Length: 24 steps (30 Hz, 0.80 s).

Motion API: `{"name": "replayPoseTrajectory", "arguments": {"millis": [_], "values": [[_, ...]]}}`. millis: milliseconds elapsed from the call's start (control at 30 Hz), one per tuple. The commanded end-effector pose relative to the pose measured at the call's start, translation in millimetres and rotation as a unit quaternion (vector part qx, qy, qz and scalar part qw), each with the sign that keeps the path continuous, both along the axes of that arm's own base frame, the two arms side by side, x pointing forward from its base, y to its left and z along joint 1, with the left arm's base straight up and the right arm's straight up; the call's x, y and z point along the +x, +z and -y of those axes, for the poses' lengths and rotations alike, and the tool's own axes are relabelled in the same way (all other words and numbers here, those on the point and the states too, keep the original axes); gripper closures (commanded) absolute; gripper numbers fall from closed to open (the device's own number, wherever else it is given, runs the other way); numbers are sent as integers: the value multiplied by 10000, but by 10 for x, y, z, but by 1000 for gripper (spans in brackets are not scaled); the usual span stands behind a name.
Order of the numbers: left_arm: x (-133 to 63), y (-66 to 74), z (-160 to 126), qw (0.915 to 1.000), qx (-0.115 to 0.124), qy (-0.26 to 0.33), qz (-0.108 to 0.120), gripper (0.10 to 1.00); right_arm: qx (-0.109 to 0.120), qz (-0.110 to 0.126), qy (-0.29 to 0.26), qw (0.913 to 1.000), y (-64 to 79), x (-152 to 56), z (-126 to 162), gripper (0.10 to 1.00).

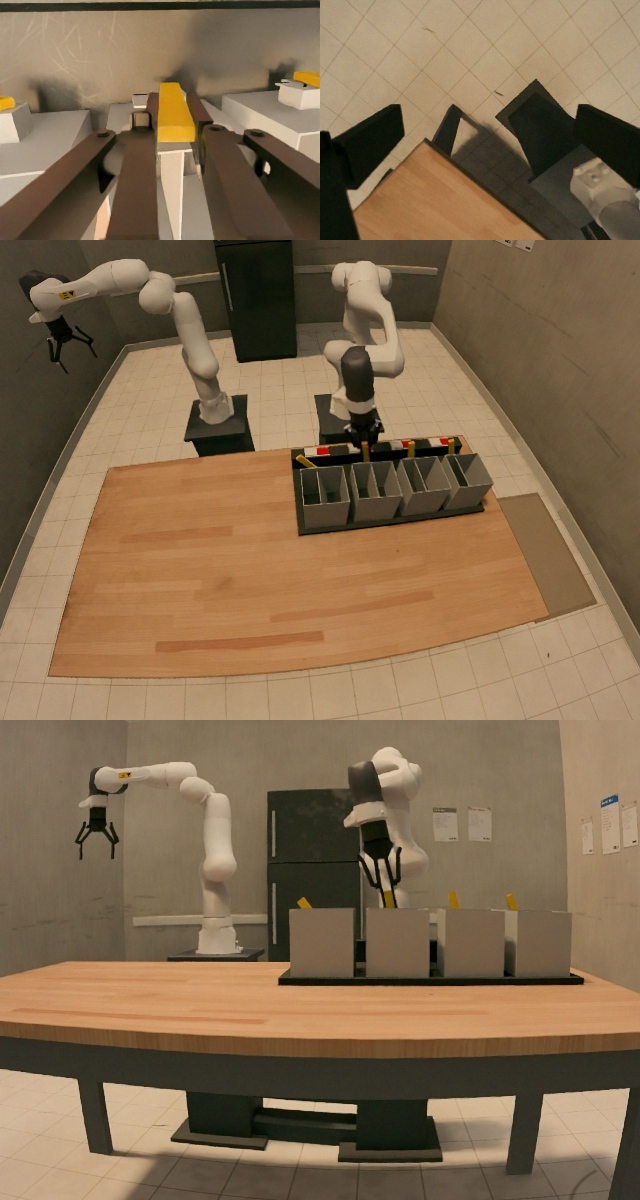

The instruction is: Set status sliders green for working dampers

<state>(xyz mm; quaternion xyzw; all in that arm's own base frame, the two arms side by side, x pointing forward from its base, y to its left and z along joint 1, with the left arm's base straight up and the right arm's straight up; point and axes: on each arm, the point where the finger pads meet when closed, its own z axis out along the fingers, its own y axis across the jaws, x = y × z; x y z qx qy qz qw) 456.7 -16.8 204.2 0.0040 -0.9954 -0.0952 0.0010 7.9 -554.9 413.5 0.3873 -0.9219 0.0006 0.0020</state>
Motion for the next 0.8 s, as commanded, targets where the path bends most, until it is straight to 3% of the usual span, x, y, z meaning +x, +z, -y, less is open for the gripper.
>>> {"name": "replayPoseTrajectory", "arguments": {"millis": [0,767], "values": [[-12,-21,19,9997,192,171,0,902,14,15,25,10000,-5,4,-5,98],[-4,-87,214,9930,1166,169,-25,902,14,15,25,10000,-5,4,-5,98]]}}
